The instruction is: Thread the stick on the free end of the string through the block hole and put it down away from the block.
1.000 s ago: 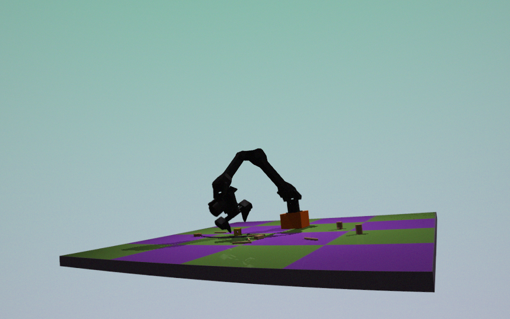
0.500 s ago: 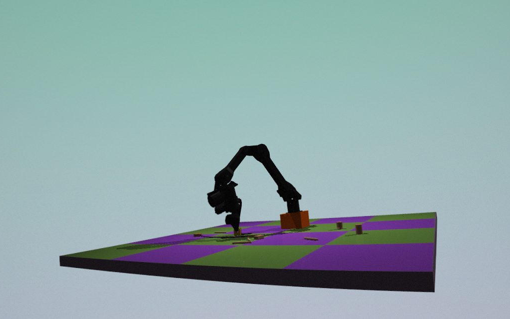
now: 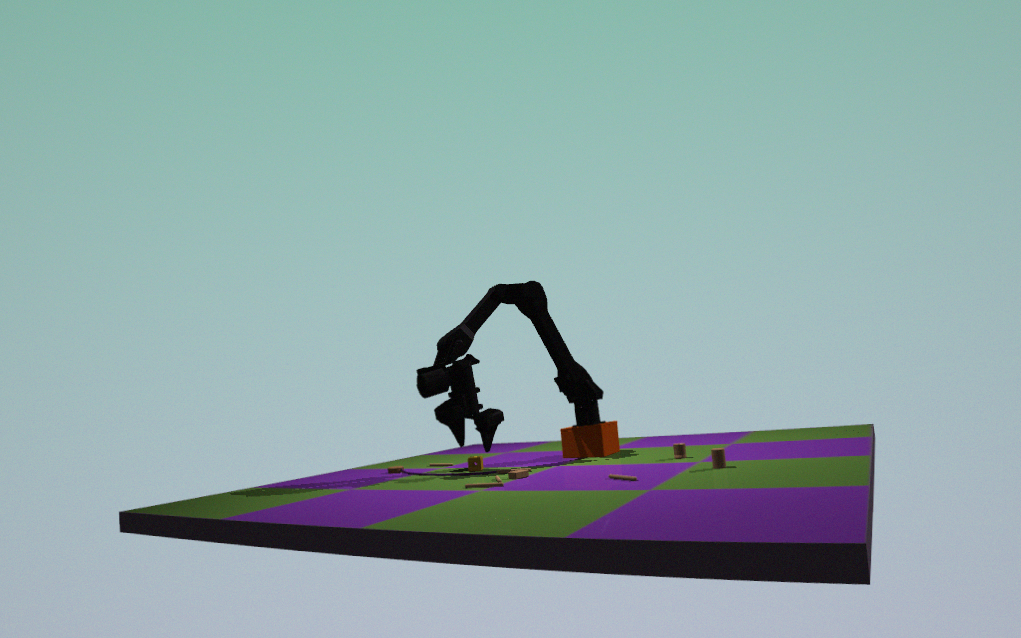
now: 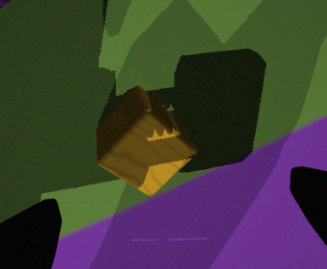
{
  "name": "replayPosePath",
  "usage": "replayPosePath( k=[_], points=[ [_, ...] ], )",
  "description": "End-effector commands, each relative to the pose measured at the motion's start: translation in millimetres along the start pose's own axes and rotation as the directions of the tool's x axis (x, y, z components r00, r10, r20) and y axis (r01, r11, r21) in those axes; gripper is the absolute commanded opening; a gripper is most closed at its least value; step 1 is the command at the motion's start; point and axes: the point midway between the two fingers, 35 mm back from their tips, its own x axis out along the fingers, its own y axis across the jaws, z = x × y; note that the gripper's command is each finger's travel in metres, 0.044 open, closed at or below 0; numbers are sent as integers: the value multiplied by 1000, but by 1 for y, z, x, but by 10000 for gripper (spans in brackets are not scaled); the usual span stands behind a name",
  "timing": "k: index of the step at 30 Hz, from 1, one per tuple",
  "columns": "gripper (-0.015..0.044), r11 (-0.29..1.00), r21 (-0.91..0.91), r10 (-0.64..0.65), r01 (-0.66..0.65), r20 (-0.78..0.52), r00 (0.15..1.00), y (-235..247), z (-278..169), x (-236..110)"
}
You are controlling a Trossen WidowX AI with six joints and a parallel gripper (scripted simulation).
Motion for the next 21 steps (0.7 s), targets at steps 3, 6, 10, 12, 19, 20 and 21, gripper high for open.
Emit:
replayPosePath(
  k=[3,6,10,12,19,20,21],
  points=[
    [440,639,-766,111,66,177,978,1,-4,-7],
    [440,497,-859,124,125,213,969,0,-5,-9],
    [440,358,-917,133,177,238,962,0,-5,-11],
    [440,358,-917,133,177,238,962,0,-5,-11],
    [440,358,-917,133,177,238,962,0,-5,-11],
    [440,358,-917,133,177,238,962,0,-5,-11],
    [440,358,-917,133,177,238,962,0,-5,-11]
  ],
)
